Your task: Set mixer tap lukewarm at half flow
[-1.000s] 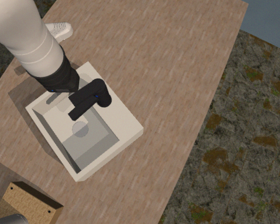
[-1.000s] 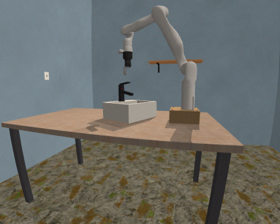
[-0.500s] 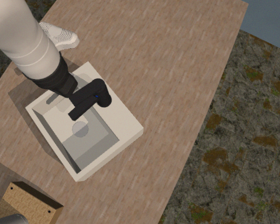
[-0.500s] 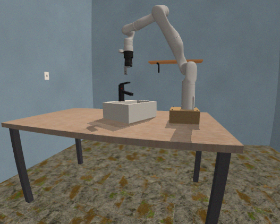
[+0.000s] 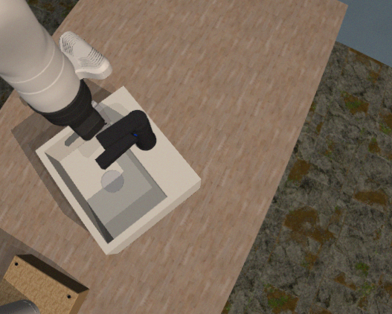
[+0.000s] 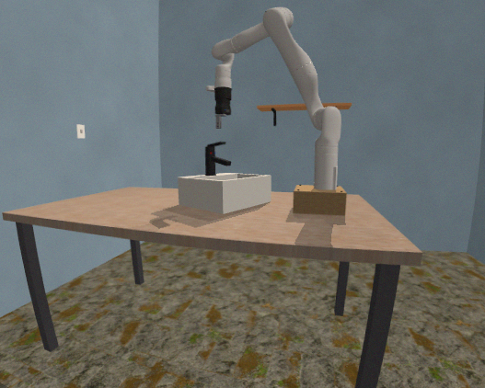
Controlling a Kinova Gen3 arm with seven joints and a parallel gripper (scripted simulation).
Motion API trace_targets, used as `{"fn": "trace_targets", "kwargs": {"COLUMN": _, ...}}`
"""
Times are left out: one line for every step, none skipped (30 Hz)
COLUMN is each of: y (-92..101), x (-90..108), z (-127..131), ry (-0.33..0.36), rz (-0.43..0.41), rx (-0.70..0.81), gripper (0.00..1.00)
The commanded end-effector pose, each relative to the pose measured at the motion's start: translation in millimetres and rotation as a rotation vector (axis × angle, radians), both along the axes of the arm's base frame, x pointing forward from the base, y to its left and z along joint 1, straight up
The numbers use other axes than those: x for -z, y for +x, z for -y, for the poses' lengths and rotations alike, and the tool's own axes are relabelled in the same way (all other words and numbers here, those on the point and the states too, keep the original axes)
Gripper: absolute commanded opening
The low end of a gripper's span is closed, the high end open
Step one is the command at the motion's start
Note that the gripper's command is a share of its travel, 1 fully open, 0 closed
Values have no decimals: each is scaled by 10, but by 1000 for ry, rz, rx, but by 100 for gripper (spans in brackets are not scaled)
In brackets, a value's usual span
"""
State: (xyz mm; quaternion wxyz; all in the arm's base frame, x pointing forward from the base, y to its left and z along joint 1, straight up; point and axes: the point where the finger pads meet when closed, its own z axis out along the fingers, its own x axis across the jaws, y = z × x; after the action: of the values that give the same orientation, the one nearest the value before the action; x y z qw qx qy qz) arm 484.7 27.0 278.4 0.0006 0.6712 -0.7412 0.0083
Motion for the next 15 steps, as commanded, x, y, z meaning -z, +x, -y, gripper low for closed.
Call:
{"fn": "trace_targets", "kwargs": {"y": -37, "x": 5, "z": -32, "ry": 6, "rz": -7, "rx": 32, "gripper": 0}}
{"fn": "trace_targets", "kwargs": {"y": -37, "x": 5, "z": -32, "ry": 6, "rz": -7, "rx": 32, "gripper": 0}}
{"fn": "trace_targets", "kwargs": {"y": -34, "x": -1, "z": -30, "ry": 6, "rz": -5, "rx": 44, "gripper": 0}}
{"fn": "trace_targets", "kwargs": {"y": -38, "x": 0, "z": -27, "ry": 6, "rz": -6, "rx": 56, "gripper": 0}}
{"fn": "trace_targets", "kwargs": {"y": -42, "x": 0, "z": -24, "ry": 6, "rz": -6, "rx": 68, "gripper": 0}}
{"fn": "trace_targets", "kwargs": {"y": -44, "x": -1, "z": -22, "ry": 7, "rz": -5, "rx": 78, "gripper": 0}}
{"fn": "trace_targets", "kwargs": {"y": -45, "x": -3, "z": -20, "ry": 7, "rz": -5, "rx": 88, "gripper": 0}}
{"fn": "trace_targets", "kwargs": {"y": -46, "x": -4, "z": -18, "ry": 7, "rz": -4, "rx": 97, "gripper": 0}}
{"fn": "trace_targets", "kwargs": {"y": -47, "x": -5, "z": -16, "ry": 8, "rz": -4, "rx": 105, "gripper": 0}}
{"fn": "trace_targets", "kwargs": {"y": -49, "x": -7, "z": -15, "ry": 8, "rz": -4, "rx": 112, "gripper": 0}}
{"fn": "trace_targets", "kwargs": {"y": -50, "x": -8, "z": -14, "ry": 8, "rz": -3, "rx": 119, "gripper": 0}}
{"fn": "trace_targets", "kwargs": {"y": -51, "x": -8, "z": -12, "ry": 8, "rz": -3, "rx": 125, "gripper": 0}}
{"fn": "trace_targets", "kwargs": {"y": -51, "x": -9, "z": -11, "ry": 8, "rz": -3, "rx": 131, "gripper": 0}}
{"fn": "trace_targets", "kwargs": {"y": -52, "x": -10, "z": -10, "ry": 8, "rz": -2, "rx": 136, "gripper": 0}}
{"fn": "trace_targets", "kwargs": {"y": -53, "x": -11, "z": -9, "ry": 9, "rz": -2, "rx": 140, "gripper": 0}}
